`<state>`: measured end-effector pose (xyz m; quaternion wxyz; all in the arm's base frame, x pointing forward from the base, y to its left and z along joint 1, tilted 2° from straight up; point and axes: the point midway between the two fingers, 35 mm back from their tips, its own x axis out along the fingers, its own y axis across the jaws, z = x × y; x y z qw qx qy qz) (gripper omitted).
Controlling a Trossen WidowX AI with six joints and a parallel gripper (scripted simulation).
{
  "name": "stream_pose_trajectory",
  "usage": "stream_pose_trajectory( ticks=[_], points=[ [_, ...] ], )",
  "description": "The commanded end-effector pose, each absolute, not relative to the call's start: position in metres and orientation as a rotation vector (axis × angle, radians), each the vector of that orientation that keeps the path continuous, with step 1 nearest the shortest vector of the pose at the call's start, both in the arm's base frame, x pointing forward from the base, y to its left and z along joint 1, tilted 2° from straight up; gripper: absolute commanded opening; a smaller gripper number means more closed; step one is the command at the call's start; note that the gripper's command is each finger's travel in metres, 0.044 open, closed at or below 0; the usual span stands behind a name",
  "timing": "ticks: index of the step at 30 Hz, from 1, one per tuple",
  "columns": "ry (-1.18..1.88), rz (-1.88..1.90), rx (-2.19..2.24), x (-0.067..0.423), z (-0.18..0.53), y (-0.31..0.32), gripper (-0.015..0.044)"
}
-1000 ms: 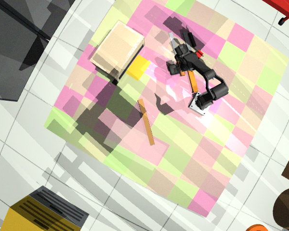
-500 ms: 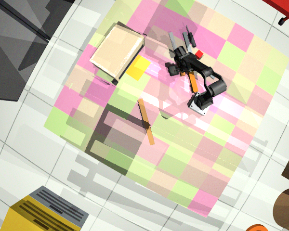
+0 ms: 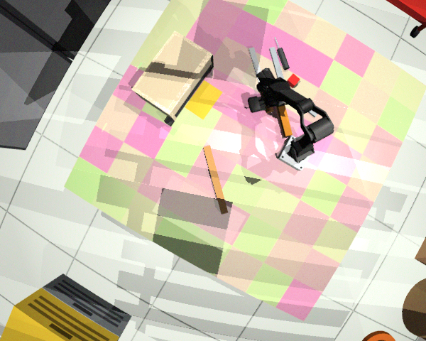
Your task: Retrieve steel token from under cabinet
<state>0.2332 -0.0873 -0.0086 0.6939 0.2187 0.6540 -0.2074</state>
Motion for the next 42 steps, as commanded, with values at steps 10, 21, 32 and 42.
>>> stream_pose_trajectory(
  ticks=[10,21,32,42],
  points=[
    [1.46,-0.463,0.488,0.2333,-0.0084,-0.0873,0.0117],
    [1.463,-0.452,0.476,0.2336,-0.0081,-0.0887,0.0],
    [1.474,-0.398,0.418,0.235,-0.0074,-0.093,0.0],
    [1.483,-0.346,0.361,0.2359,-0.0068,-0.0958,0.0]
  ],
)
